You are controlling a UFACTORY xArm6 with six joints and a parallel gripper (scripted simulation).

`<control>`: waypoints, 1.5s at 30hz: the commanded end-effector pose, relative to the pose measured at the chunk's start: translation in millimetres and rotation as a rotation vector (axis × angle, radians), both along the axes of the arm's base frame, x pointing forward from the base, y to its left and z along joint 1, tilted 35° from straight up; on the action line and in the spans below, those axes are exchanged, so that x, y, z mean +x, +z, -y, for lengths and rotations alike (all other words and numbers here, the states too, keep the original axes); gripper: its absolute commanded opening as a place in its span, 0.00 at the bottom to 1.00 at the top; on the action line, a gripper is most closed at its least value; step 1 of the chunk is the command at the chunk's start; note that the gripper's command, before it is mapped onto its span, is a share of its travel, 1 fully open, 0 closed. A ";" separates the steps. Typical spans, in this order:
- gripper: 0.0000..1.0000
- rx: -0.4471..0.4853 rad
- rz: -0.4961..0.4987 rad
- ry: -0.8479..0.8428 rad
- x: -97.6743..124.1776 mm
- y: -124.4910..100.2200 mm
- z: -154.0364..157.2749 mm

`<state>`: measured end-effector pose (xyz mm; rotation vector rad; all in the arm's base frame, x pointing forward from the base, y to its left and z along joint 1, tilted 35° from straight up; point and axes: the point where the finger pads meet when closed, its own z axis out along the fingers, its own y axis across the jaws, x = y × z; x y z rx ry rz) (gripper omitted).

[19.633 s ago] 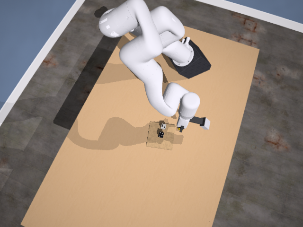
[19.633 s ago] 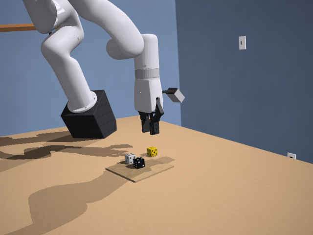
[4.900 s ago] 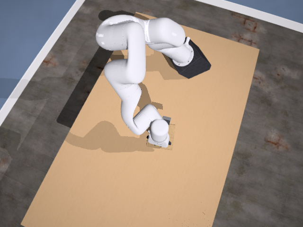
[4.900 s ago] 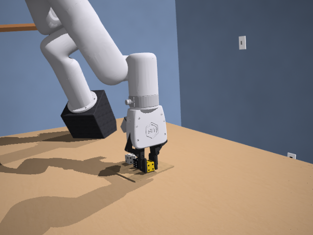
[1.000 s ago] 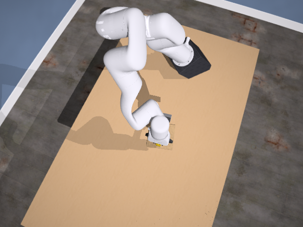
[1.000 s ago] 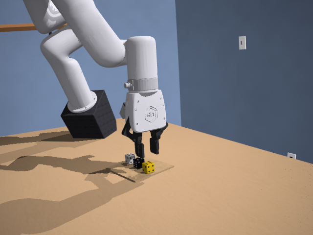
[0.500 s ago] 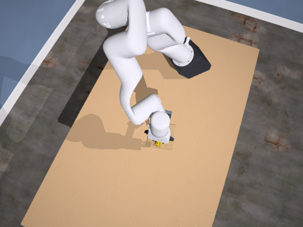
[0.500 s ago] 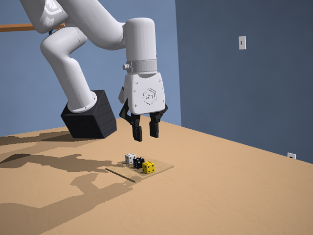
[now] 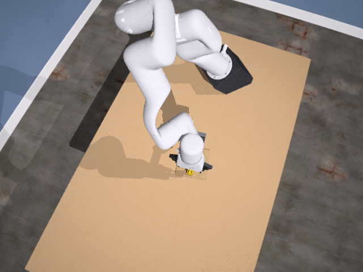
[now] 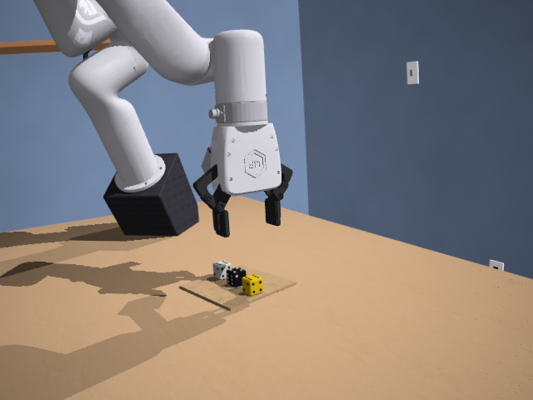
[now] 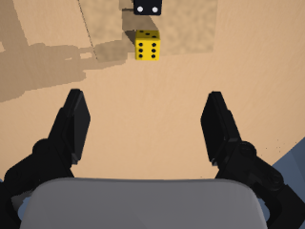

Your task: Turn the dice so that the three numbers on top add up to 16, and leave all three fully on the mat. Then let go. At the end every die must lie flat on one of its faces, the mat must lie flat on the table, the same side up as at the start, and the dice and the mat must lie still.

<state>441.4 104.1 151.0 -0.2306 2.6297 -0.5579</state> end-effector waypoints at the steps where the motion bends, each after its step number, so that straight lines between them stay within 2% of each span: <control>1: 1.00 0.002 0.003 0.001 0.7 1.3 -0.8; 13: 1.00 0.001 0.003 0.001 -2.7 7.4 -3.3; 28: 1.00 0.002 0.003 0.001 -32.7 61.6 -26.1; 45: 1.00 0.002 0.003 0.001 -37.0 69.3 -29.4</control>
